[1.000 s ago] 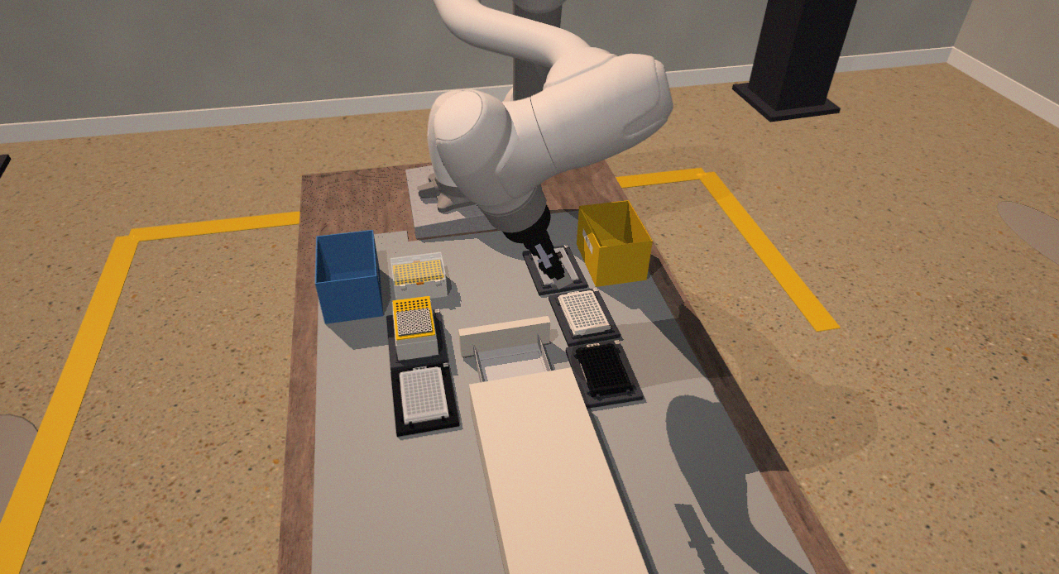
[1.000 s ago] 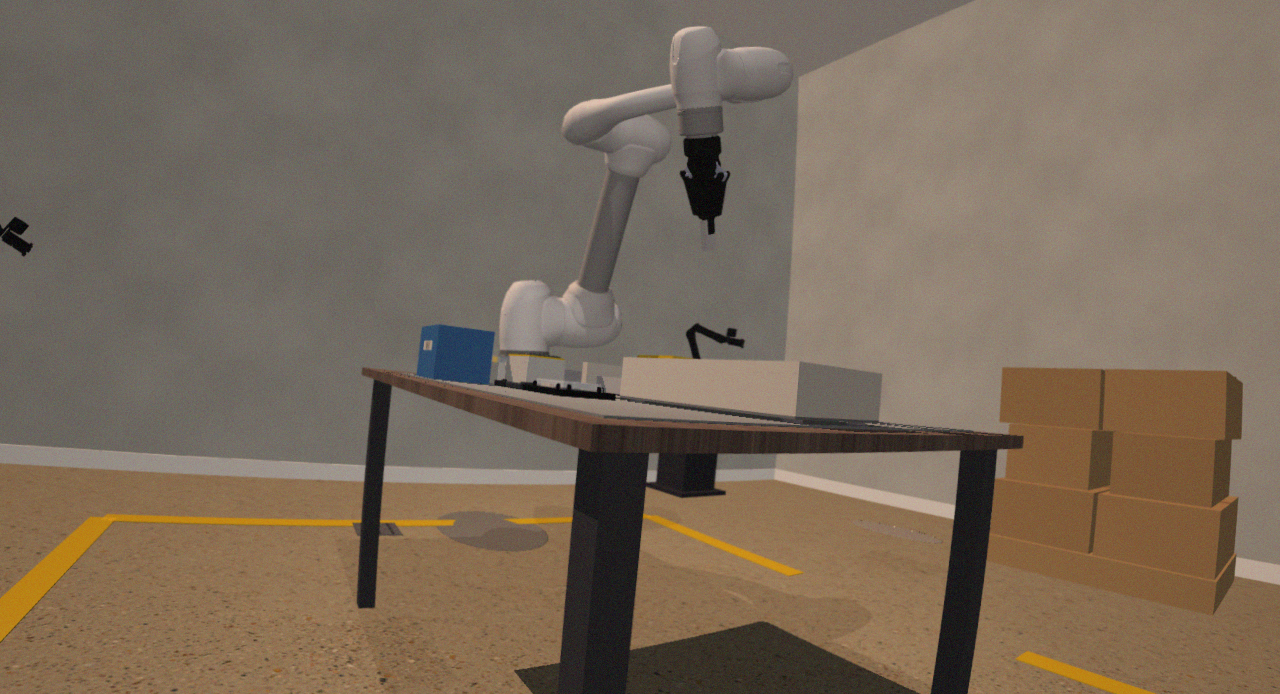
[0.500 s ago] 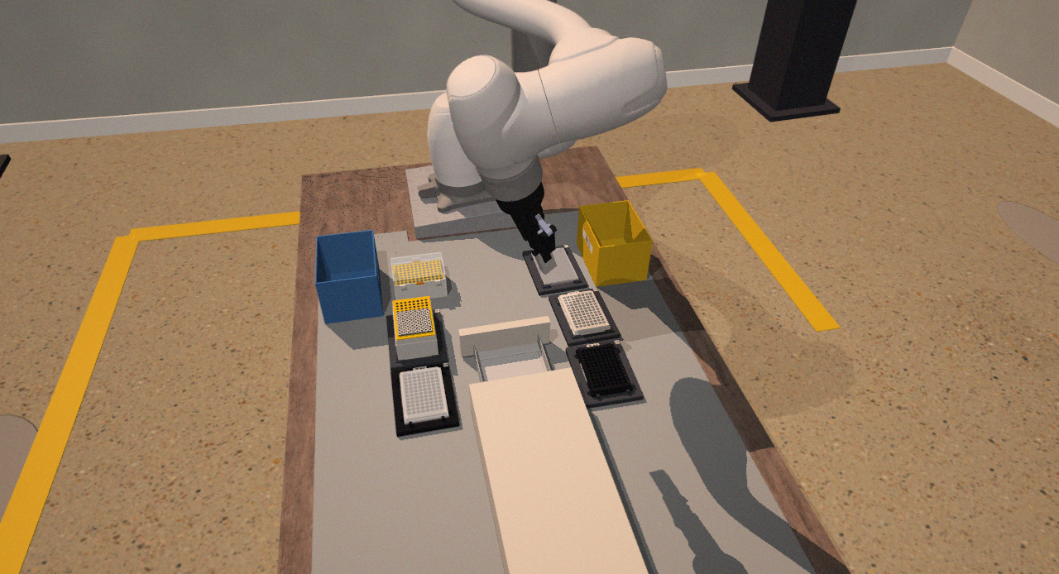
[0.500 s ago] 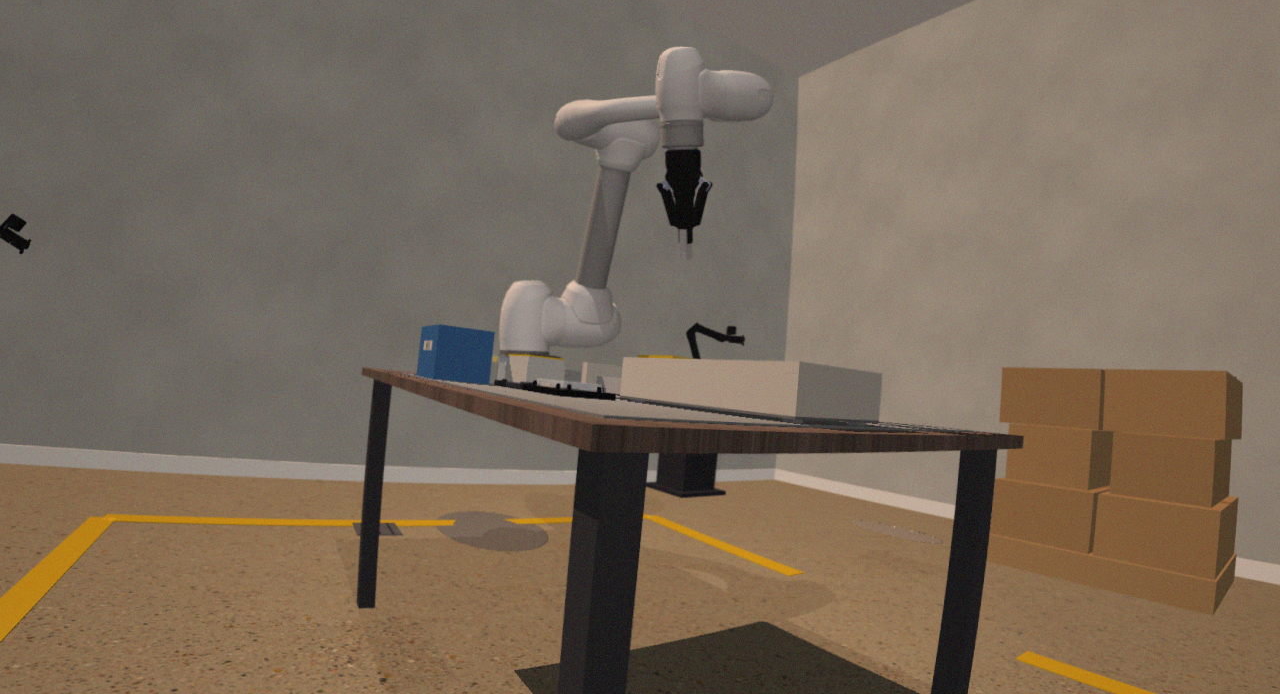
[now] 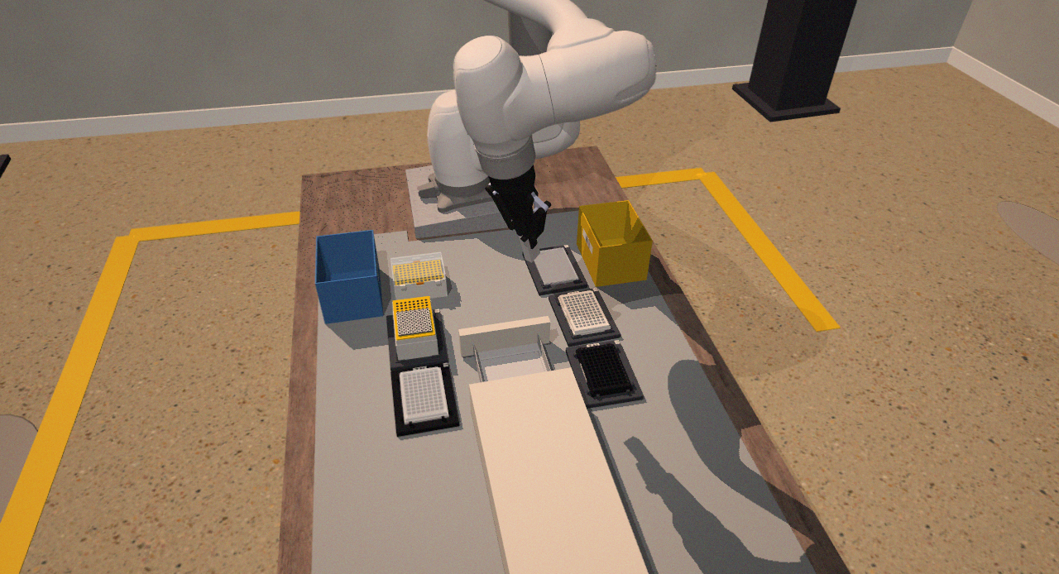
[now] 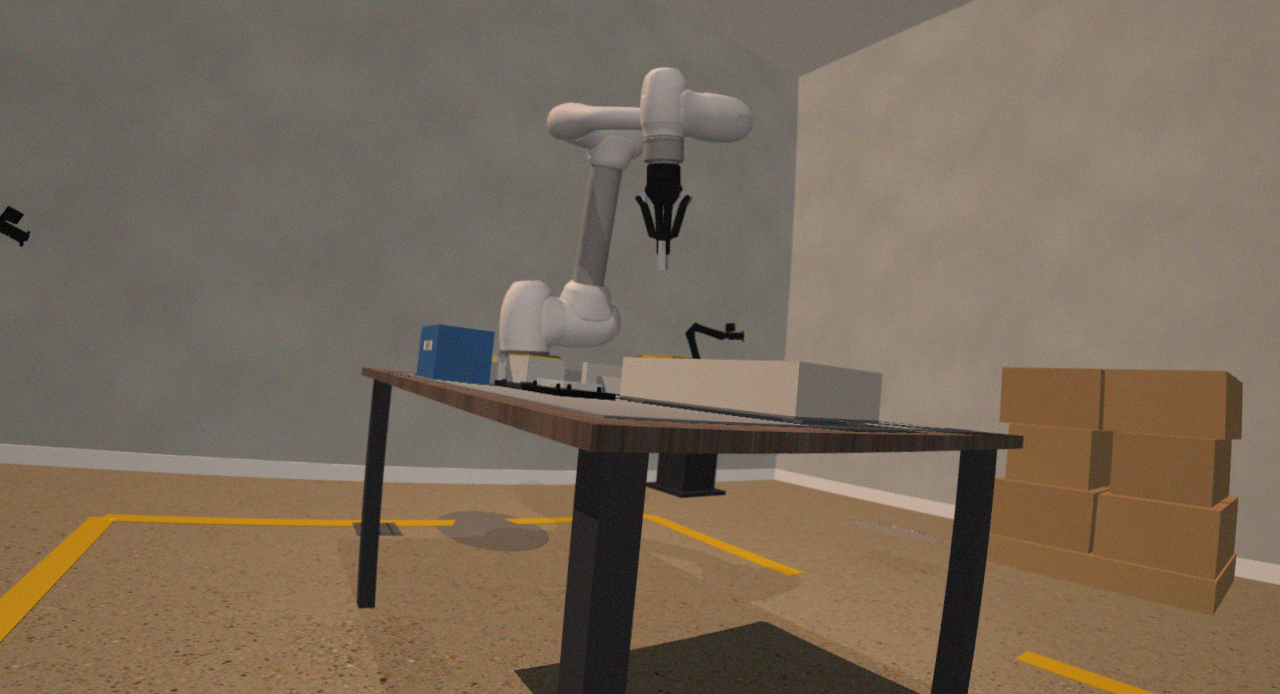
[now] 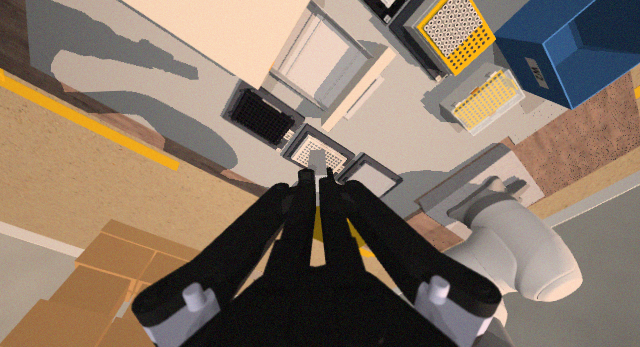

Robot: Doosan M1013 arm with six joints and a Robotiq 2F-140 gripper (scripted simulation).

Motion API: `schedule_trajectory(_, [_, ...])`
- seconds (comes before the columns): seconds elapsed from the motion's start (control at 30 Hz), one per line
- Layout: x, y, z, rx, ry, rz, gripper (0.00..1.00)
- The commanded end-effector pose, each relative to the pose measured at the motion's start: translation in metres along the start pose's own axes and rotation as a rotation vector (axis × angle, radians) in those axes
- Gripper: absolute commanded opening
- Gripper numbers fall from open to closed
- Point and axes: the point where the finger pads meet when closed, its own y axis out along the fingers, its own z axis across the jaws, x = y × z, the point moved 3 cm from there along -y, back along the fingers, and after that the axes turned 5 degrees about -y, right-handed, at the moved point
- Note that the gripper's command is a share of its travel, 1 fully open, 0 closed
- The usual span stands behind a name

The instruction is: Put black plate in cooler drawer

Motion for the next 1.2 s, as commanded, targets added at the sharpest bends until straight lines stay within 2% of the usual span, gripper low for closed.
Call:
schedule_trajectory(0.0, [0.005, 0.004, 0.008, 0.003, -0.062, 0.021, 0.0])
schedule_trajectory(0.43, [0.035, 0.031, 0.06, 0.045, -0.376, 0.117, 0.0])
schedule_trajectory(0.5, [0.035, 0.031, 0.06, 0.045, -0.376, 0.117, 0.0])
schedule_trajectory(0.6, [0.041, 0.038, 0.072, 0.062, -0.471, 0.143, 0.0])
schedule_trajectory(0.67, [0.045, 0.043, 0.08, 0.062, -0.475, 0.144, 0.0])
schedule_trajectory(0.77, [0.052, 0.05, 0.092, 0.081, -0.57, 0.169, 0.0])
schedule_trajectory(1.17, [0.072, 0.074, 0.131, 0.127, -0.774, 0.217, 0.0])
